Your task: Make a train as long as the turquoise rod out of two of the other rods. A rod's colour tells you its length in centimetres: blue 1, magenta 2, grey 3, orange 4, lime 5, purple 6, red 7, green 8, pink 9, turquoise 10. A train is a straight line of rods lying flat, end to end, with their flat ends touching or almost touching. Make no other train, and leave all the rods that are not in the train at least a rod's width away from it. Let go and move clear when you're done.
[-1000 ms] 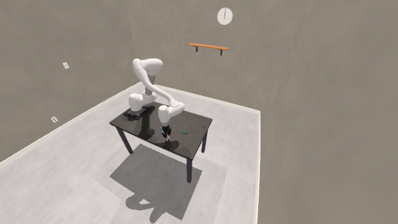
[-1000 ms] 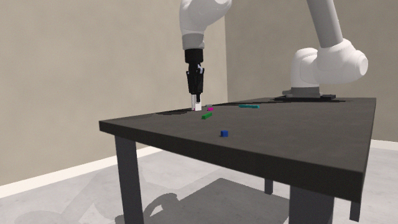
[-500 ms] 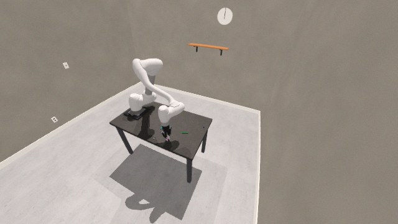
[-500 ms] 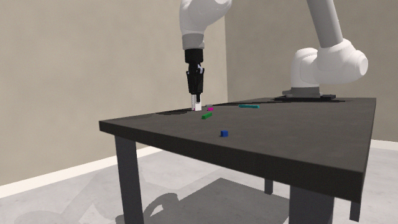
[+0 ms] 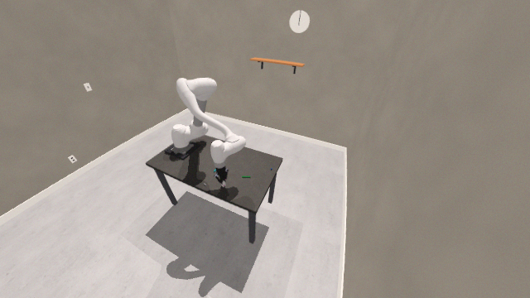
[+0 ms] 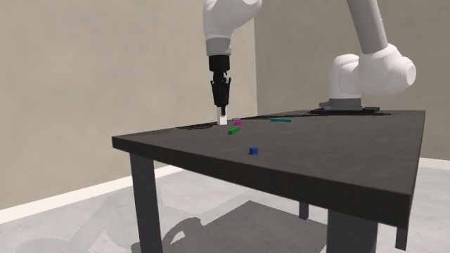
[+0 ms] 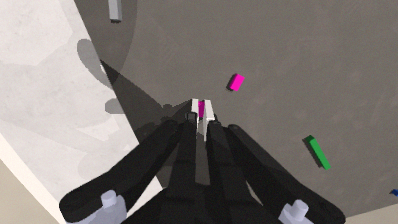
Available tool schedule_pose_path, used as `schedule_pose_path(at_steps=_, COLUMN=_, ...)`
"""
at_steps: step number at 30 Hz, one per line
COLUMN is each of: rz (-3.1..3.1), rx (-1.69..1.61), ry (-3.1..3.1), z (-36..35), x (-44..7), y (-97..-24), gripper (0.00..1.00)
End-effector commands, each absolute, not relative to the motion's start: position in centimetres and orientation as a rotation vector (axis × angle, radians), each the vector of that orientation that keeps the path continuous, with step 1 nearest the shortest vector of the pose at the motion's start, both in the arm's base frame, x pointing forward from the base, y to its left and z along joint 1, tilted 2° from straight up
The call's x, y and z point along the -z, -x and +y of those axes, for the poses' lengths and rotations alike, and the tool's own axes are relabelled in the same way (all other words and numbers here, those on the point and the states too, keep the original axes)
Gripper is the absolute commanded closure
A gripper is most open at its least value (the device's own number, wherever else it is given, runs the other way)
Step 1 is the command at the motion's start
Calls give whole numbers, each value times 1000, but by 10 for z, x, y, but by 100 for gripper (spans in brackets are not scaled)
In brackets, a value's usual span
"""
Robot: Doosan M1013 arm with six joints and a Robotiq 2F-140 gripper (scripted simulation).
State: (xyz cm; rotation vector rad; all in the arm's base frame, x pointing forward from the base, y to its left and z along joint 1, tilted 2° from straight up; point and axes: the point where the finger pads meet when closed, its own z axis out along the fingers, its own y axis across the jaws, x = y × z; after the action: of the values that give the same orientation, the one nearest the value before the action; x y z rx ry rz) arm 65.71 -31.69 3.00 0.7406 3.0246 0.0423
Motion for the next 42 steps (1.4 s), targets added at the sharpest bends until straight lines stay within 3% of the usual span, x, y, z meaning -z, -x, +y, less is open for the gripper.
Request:
schedule_pose_path(at_steps=1, rz=3025, rx=-43, ry=-741, z=-317, x=-30, y=-657, gripper=88)
schedule_pose_path(at_steps=29, rz=3025, rx=-43, ry=-741, z=-317, x=-32, y=-657, gripper=88)
schedule_pose_path(at_steps=42, rz=3024, rx=-43, ry=-741, z=-318, x=-93, y=-655, gripper=88)
